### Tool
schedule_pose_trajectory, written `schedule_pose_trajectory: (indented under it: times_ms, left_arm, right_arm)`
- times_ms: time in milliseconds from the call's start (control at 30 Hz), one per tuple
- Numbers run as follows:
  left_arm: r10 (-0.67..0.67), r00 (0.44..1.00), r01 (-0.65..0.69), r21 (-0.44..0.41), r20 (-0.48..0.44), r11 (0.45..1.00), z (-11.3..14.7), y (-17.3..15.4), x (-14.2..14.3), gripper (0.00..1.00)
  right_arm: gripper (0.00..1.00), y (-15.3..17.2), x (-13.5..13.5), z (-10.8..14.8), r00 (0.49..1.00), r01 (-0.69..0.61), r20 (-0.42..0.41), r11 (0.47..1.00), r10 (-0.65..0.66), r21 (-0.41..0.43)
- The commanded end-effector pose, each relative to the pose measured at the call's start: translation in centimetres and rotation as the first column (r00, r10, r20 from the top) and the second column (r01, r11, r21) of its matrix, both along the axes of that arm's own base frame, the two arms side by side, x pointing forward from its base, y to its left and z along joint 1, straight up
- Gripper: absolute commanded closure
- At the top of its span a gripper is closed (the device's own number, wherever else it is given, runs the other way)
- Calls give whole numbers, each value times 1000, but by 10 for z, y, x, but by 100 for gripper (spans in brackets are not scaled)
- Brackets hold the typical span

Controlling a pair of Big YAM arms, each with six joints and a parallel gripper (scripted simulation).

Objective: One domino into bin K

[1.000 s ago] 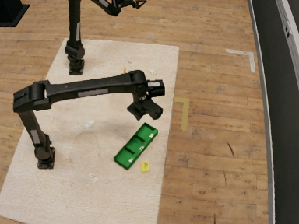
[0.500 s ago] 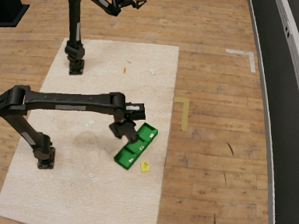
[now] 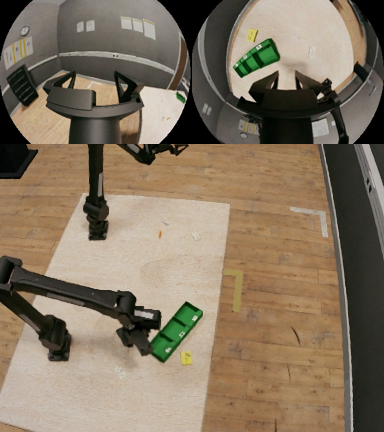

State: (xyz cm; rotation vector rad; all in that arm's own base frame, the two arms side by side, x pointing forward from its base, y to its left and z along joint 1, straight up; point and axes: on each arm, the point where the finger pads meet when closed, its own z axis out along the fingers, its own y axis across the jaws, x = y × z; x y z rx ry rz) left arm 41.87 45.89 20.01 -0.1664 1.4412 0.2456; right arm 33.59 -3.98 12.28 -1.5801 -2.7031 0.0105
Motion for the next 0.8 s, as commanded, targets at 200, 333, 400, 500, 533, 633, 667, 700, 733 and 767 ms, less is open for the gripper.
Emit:
schedule_pose_trajectory:
  times_ms: [200, 333, 400, 500, 533, 633, 667, 700, 733, 767]
  left_arm:
    - [16, 1000, -16, 15, 9, 1000, 8, 9, -6, 0]
    - [16, 1000, -16, 15, 9, 1000, 8, 9, -6, 0]
    - [16, 1000, -16, 15, 9, 1000, 8, 9, -6, 0]
    - [16, 1000, -16, 15, 9, 1000, 8, 9, -6, 0]
    - [16, 1000, -16, 15, 9, 1000, 8, 9, -6, 0]
    - [16, 1000, -16, 15, 9, 1000, 8, 9, -6, 0]
    - [16, 1000, -16, 15, 9, 1000, 8, 9, -6, 0]
    - [16, 1000, -16, 15, 9, 1000, 8, 9, -6, 0]
    - [16, 1000, -16, 15, 9, 1000, 8, 9, -6, 0]
    - [16, 1000, -16, 15, 9, 1000, 8, 9, -6, 0]
  right_arm:
    - [61, -41, -37, -20, 998, -40, 43, 999, 40, -7]
    - [61, -61, -61, -33, 998, -40, 41, 999, 40, -9]
    - [61, -71, -73, -40, 998, -40, 41, 999, 41, -10]
    - [61, -75, -79, -43, 998, -40, 40, 999, 41, -10]
    - [61, -85, -58, -32, 997, -40, 65, 999, 41, -22]
    - [61, -75, -59, -37, 997, -62, 51, 998, 63, -15]
    - [61, -69, -75, -50, 998, -63, 15, 998, 63, 2]
    - [61, -68, -75, -50, 998, -63, 15, 998, 63, 1]
    - [61, -69, -76, -50, 998, -58, 13, 998, 58, 2]
    - [61, -74, -74, -46, 999, -48, 25, 999, 48, -5]
